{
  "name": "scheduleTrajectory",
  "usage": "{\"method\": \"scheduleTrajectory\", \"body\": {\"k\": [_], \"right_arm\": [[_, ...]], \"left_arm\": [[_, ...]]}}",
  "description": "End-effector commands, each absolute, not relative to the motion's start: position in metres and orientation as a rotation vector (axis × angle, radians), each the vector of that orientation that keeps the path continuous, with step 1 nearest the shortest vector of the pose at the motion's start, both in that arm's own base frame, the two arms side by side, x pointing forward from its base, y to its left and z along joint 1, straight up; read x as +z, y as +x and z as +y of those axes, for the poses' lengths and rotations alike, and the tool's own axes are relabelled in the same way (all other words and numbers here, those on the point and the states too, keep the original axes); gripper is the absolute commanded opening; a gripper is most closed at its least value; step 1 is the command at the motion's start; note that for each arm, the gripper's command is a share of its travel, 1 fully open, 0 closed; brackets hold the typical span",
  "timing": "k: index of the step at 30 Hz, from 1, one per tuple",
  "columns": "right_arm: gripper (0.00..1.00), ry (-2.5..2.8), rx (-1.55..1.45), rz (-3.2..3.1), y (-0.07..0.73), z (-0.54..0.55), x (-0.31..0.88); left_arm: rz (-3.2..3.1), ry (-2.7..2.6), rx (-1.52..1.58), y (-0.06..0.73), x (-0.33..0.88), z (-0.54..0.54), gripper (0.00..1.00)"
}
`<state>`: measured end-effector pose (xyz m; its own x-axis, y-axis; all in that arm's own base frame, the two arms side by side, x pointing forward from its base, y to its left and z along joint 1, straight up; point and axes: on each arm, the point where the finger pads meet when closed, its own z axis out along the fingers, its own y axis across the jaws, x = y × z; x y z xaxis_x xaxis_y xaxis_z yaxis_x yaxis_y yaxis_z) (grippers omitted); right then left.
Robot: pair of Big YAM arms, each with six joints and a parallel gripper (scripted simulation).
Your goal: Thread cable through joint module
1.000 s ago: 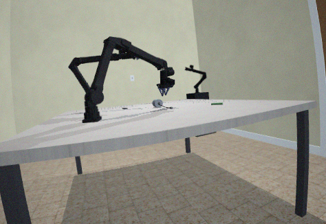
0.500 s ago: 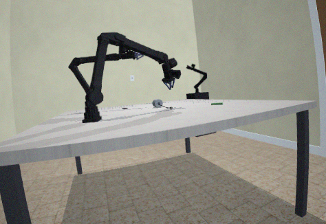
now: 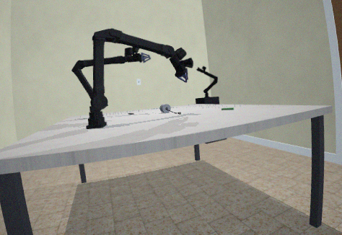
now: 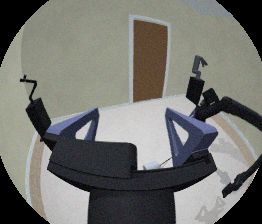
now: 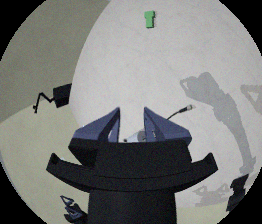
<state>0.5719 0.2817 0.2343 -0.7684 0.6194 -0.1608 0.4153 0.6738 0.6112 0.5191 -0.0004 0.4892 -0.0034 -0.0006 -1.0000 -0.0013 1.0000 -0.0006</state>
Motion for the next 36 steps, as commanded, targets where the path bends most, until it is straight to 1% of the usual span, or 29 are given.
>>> {"method": "scheduleTrajectory", "body": {"k": [1, 13, 26, 28, 36], "right_arm": [[0.32, 0.655, 0.8, 2.445, 0.583, 0.257, 0.265], [0.32, 0.423, 0.71, 2.243, 0.593, 0.198, 0.317], [0.32, 0.188, 0.485, 1.957, 0.583, 0.116, 0.395], [0.32, 0.188, 0.485, 1.957, 0.583, 0.116, 0.395], [0.32, 0.082, 0.298, 1.791, 0.565, 0.066, 0.438]], "left_arm": [[1.504, 0.003, 0.015, 0.522, 0.538, 0.004, 0.96], [1.517, 0.004, 0.014, 0.524, 0.535, 0.004, 0.96], [1.516, 0.004, 0.014, 0.524, 0.536, 0.004, 0.96], [1.516, 0.004, 0.014, 0.524, 0.536, 0.004, 0.96], [1.479, 0.004, 0.014, 0.523, 0.545, 0.004, 0.96]]}}
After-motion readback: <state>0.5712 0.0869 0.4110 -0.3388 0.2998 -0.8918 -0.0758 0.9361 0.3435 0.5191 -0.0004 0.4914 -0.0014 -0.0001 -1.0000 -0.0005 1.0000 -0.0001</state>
